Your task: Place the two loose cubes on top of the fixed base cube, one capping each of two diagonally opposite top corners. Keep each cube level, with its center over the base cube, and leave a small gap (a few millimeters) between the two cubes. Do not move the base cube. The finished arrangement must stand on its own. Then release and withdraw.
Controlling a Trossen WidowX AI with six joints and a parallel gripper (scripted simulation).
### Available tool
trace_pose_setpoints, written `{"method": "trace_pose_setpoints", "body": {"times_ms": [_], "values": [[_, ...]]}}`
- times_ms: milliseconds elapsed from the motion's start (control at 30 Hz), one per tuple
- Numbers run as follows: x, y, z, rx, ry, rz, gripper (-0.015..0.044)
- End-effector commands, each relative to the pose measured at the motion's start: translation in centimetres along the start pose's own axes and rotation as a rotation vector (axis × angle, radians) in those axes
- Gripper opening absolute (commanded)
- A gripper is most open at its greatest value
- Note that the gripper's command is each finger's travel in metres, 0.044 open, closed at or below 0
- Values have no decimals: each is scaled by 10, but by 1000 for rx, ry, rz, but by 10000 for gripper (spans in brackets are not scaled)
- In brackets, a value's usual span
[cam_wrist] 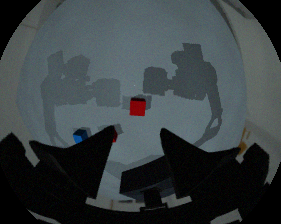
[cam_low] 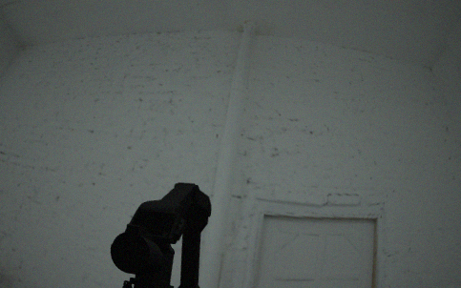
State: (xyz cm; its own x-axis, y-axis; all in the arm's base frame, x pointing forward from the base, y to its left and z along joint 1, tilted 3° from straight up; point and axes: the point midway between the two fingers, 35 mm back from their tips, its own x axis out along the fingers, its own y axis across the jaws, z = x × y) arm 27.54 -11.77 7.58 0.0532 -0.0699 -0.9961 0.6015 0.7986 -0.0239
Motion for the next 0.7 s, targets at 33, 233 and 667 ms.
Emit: {"method": "trace_pose_setpoints", "body": {"times_ms": [33, 233, 667], "values": [[36, 0, -2, 3, 12, -10, 265], [61, -1, -4, 3, 13, -10, 265], [82, -1, -4, 3, 13, -10, 265]]}}
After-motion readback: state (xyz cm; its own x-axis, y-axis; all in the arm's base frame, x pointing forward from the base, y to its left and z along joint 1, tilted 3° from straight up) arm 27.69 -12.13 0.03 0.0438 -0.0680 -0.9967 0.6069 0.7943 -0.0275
